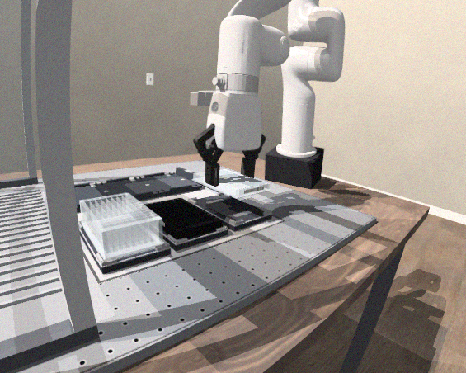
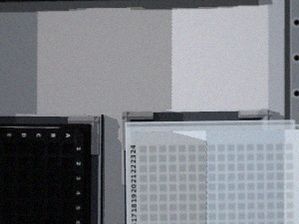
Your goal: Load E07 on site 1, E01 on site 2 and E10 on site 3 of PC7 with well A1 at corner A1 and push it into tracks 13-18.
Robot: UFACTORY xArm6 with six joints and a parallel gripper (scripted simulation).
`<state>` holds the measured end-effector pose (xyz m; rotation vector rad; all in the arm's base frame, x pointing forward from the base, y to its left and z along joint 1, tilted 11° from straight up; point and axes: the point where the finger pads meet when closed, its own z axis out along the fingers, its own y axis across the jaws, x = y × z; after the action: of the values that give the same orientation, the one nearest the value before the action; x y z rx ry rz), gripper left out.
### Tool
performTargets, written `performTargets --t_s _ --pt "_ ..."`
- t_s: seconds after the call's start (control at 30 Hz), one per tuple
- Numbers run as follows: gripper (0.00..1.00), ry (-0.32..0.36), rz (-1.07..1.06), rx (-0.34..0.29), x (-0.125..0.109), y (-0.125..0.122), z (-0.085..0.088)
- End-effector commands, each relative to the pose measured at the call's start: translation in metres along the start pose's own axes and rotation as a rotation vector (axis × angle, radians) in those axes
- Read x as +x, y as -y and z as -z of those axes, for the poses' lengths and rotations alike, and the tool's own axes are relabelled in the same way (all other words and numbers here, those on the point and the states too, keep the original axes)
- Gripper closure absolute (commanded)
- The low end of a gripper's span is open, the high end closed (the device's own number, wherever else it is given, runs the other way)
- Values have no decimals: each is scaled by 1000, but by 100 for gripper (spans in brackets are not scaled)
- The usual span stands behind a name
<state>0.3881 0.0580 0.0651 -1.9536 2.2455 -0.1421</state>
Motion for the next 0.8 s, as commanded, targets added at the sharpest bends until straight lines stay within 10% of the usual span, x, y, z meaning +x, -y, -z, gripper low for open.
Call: performTargets --t_s 0.0,0.77 --pt "100 1 0 3 0 1 6" --pt "100 1 0 3 0 1 41"
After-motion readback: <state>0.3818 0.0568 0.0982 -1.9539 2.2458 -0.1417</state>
